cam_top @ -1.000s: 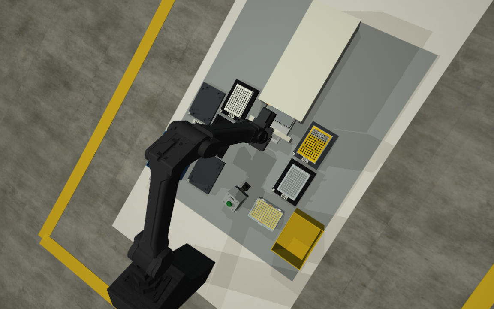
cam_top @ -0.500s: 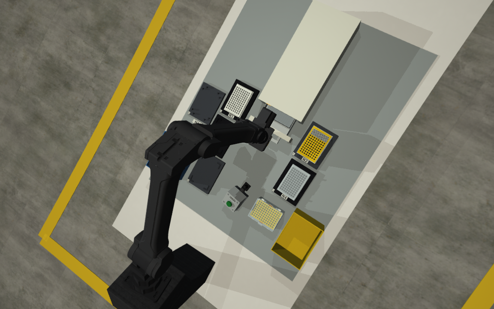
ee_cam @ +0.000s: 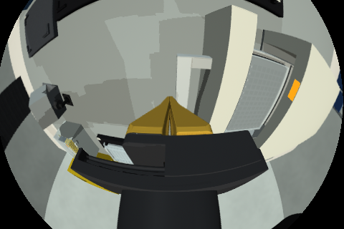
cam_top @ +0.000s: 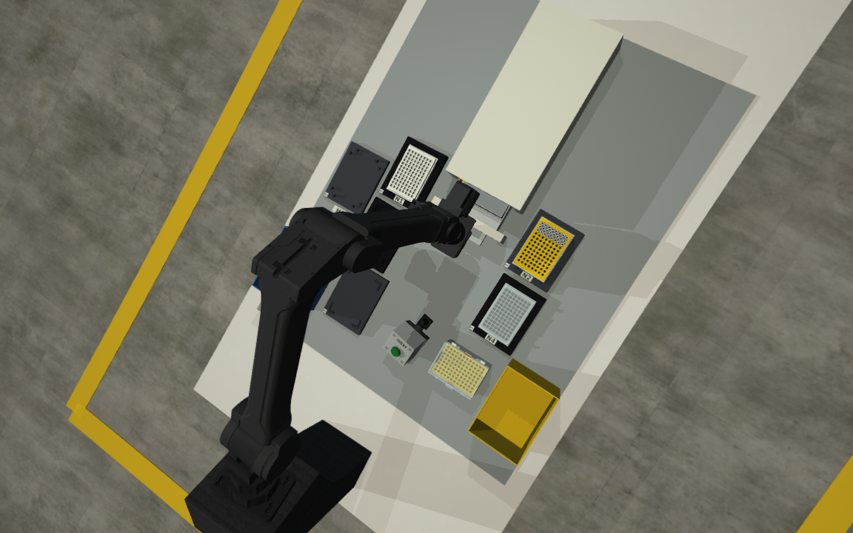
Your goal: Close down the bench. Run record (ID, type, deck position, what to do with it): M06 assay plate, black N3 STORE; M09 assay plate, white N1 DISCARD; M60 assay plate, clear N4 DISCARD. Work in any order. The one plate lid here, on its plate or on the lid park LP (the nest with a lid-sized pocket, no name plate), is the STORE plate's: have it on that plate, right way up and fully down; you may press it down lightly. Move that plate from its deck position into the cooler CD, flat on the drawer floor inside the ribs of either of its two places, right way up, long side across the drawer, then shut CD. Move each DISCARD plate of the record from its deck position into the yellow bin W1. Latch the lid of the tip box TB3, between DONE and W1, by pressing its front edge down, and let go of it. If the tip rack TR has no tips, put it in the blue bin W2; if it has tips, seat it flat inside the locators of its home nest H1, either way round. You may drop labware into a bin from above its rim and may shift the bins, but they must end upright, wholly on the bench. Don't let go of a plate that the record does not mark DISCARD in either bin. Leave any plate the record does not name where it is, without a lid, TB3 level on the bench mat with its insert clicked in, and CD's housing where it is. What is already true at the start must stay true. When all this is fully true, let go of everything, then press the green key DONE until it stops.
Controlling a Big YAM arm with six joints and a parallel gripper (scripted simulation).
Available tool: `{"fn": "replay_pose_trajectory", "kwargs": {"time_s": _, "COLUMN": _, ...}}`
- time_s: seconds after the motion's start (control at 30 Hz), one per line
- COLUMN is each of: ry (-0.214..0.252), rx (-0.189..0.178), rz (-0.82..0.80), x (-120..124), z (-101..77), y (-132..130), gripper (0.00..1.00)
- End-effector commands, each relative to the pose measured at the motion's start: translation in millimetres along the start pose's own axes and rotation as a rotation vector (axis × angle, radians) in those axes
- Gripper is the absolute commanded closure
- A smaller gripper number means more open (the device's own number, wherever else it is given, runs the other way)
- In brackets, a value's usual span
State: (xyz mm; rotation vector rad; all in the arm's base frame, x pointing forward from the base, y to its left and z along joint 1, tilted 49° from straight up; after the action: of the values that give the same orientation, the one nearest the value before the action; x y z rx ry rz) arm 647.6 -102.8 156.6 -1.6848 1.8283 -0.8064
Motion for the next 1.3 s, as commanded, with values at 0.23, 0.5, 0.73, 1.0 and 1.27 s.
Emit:
{"fn": "replay_pose_trajectory", "kwargs": {"time_s": 0.23, "ry": -0.001, "rx": 0.038, "rz": 0.005, "x": 0, "z": -1.0, "y": -35, "gripper": 1.0}}
{"fn": "replay_pose_trajectory", "kwargs": {"time_s": 0.5, "ry": 0.0, "rx": 0.042, "rz": 0.005, "x": 2, "z": -1.7, "y": -47, "gripper": 1.0}}
{"fn": "replay_pose_trajectory", "kwargs": {"time_s": 0.73, "ry": 0.002, "rx": 0.072, "rz": 0.003, "x": 2, "z": -7.4, "y": -59, "gripper": 1.0}}
{"fn": "replay_pose_trajectory", "kwargs": {"time_s": 1.0, "ry": 0.002, "rx": 0.072, "rz": 0.003, "x": 2, "z": -7.4, "y": -59, "gripper": 1.0}}
{"fn": "replay_pose_trajectory", "kwargs": {"time_s": 1.27, "ry": 0.002, "rx": 0.072, "rz": 0.003, "x": 2, "z": -7.4, "y": -59, "gripper": 1.0}}
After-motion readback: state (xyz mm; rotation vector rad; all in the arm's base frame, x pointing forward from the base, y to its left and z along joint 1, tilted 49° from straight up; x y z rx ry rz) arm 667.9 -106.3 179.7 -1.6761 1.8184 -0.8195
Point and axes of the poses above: the point where the finger pads meet when closed, its own z axis out along the fingers, its own y axis across the jaws, x = y × z, the point moved 3 cm from there along -z, back along the fingers, and after that the axes turned 4 degrees about -z, right-handed, at the moved point
